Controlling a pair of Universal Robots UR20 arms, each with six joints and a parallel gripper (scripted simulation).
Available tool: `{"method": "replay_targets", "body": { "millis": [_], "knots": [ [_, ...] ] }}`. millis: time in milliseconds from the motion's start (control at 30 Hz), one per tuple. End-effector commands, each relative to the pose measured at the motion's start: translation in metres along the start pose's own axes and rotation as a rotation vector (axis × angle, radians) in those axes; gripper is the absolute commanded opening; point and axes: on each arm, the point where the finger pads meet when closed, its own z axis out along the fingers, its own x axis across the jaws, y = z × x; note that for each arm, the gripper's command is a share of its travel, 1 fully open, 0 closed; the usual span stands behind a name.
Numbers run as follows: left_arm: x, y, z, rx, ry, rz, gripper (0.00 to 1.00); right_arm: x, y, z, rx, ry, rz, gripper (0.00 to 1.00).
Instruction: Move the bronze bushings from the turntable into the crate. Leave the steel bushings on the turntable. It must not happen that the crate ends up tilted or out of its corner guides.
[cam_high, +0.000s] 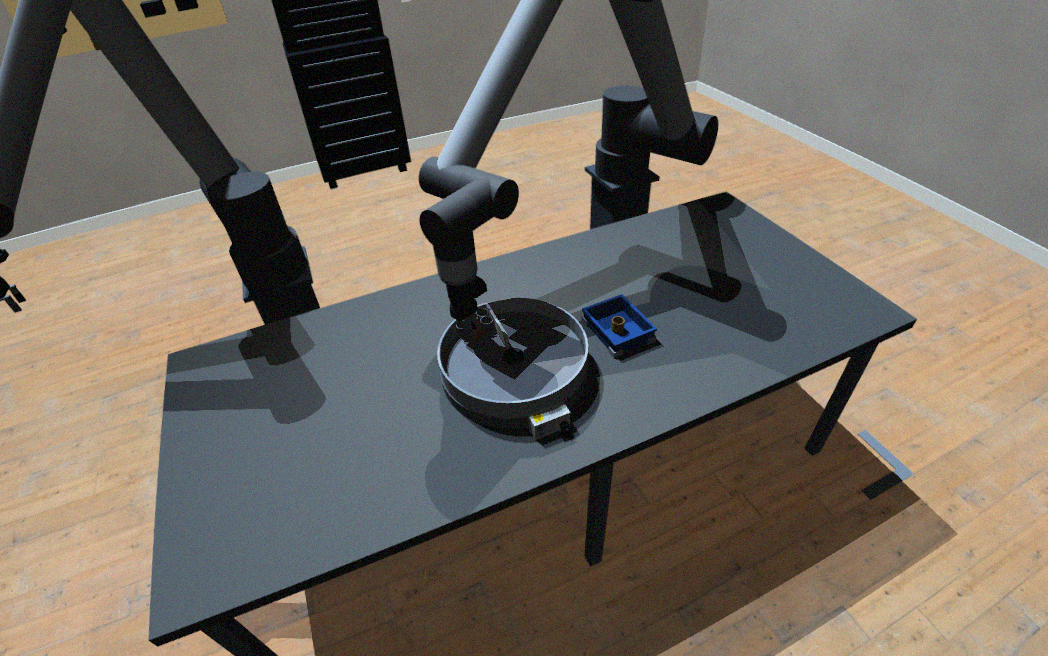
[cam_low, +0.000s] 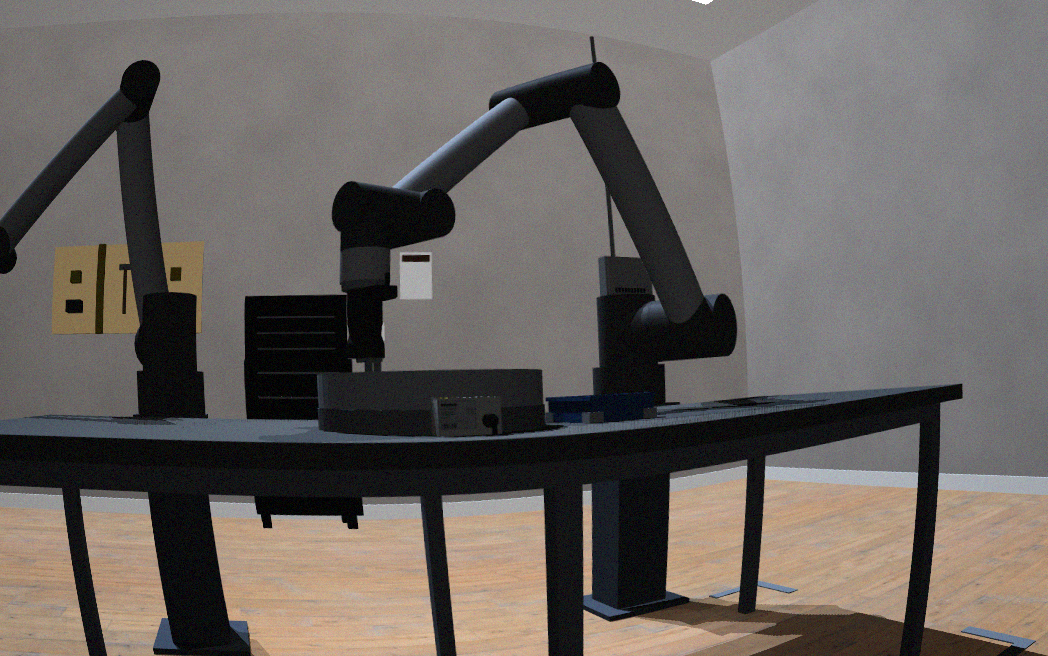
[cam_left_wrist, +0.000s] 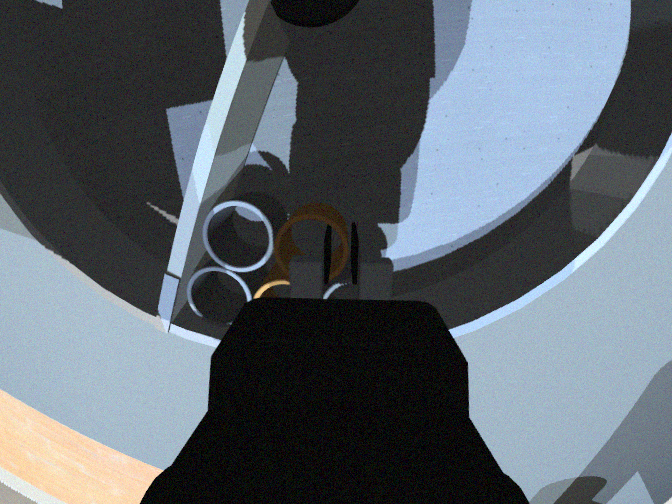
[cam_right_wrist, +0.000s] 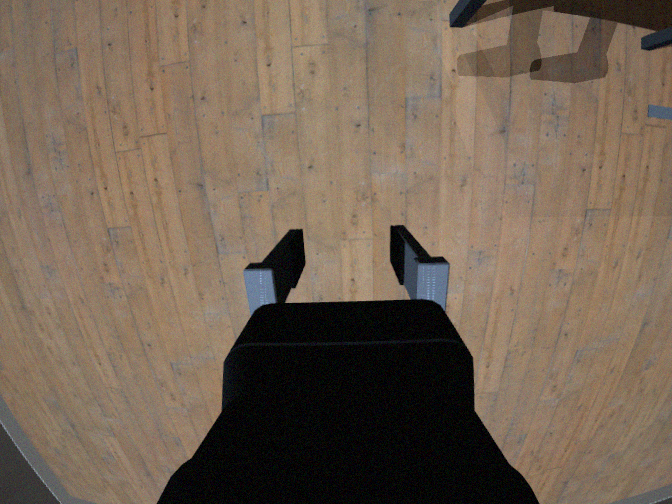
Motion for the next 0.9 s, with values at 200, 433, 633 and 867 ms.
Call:
{"method": "replay_targets", "body": {
  "millis": [200, 433, 633, 867],
  "knots": [
    [0.0006, -0.0001, -0.0014, 0.000, 0.001, 0.000, 0.00, 0.0001, 0.0005, -0.0007, -0.001, 0.000, 0.000, 1.00],
    [0.0006, -0.0001, -0.0014, 0.000, 0.001, 0.000, 0.00, 0.0001, 0.0005, -0.0007, -0.001, 0.000, 0.000, 1.00],
    [0.0006, -0.0001, -0.0014, 0.000, 0.001, 0.000, 0.00, 0.0001, 0.0005, -0.0007, -0.001, 0.000, 0.000, 1.00],
    [0.0006, -0.0001, -0.0014, 0.000, 0.001, 0.000, 0.00, 0.0001, 0.0005, -0.0007, -0.001, 0.000, 0.000, 1.00]
  ]
}}
